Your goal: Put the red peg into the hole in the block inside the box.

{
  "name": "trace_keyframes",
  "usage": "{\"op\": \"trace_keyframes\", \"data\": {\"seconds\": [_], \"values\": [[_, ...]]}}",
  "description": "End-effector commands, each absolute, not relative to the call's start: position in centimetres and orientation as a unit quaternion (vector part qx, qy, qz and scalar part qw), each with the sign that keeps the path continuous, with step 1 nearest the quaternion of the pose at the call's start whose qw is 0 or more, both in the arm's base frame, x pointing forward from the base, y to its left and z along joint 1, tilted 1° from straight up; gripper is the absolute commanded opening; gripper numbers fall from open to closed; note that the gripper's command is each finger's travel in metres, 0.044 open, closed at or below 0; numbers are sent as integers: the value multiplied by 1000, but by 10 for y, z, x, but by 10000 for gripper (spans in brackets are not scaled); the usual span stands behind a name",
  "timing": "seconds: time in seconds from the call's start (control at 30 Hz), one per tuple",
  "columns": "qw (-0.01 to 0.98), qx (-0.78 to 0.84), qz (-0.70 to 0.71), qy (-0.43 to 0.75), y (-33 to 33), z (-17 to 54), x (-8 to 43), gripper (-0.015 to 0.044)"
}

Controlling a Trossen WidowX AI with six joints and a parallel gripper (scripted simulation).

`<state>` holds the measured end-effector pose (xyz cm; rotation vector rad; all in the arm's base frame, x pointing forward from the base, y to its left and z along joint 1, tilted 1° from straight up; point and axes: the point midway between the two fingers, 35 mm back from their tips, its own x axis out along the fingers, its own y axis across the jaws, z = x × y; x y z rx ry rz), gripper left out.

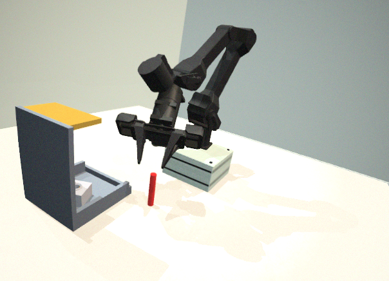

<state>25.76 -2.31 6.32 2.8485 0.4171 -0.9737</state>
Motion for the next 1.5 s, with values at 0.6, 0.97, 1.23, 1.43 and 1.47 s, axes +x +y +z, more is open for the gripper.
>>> {"op": "trace_keyframes", "data": {"seconds": [0.6,0.97,1.23,1.43,1.47], "values": [[46,934,-327,136,-24,22,259,220],[46,934,-328,136,-23,4,256,220],[46,934,-328,136,-21,-7,253,220],[46,934,-328,136,-21,-8,253,220],[46,934,-328,136,-21,-8,253,220]]}}
